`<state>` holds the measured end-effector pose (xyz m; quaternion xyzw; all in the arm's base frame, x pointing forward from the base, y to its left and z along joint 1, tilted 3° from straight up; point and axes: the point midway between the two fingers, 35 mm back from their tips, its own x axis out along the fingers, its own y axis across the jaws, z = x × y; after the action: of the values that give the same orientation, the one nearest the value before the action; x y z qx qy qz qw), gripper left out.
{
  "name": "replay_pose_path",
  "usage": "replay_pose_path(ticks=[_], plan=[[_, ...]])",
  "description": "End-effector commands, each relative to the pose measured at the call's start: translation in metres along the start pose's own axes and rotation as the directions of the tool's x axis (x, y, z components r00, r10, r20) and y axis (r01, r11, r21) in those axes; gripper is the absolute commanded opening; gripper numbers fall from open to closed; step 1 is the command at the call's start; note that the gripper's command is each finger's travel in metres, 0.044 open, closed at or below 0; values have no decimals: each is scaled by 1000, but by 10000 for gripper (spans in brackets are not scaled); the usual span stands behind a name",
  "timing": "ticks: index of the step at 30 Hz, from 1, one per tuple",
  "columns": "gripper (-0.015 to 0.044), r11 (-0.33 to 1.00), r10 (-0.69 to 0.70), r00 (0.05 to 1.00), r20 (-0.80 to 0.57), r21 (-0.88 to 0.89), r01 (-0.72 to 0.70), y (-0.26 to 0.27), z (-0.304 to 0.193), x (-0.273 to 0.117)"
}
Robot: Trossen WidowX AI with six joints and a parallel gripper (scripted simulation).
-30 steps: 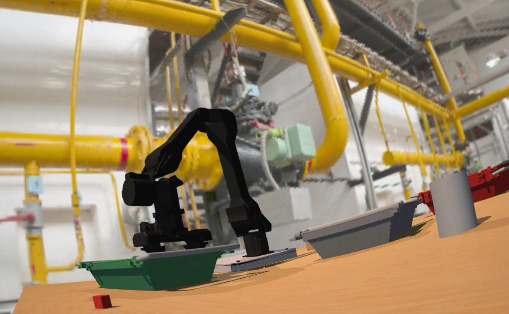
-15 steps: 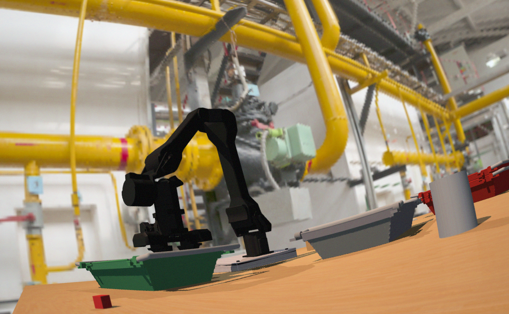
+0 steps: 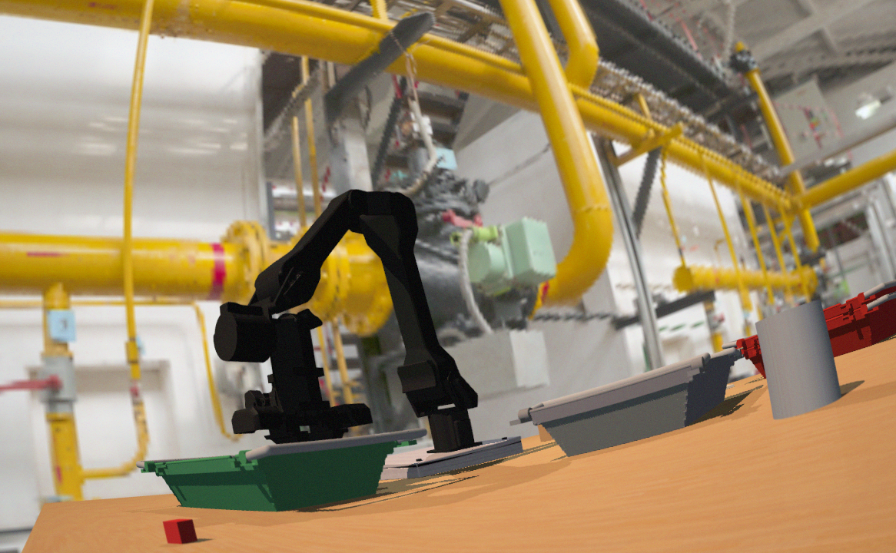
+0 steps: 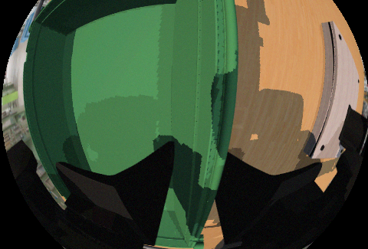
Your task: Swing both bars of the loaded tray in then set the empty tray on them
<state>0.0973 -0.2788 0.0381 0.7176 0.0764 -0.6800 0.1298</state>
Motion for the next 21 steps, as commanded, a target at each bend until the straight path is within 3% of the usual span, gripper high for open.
replay_pose_path(ticks=[1,13,21], plan=[[95,1000,-11,1000,-3,3,11,-2,-1,1],[15,1000,-11,1000,-3,3,11,-2,-1,-2],[0,1000,-11,1000,-3,3,11,2,0,-40]])
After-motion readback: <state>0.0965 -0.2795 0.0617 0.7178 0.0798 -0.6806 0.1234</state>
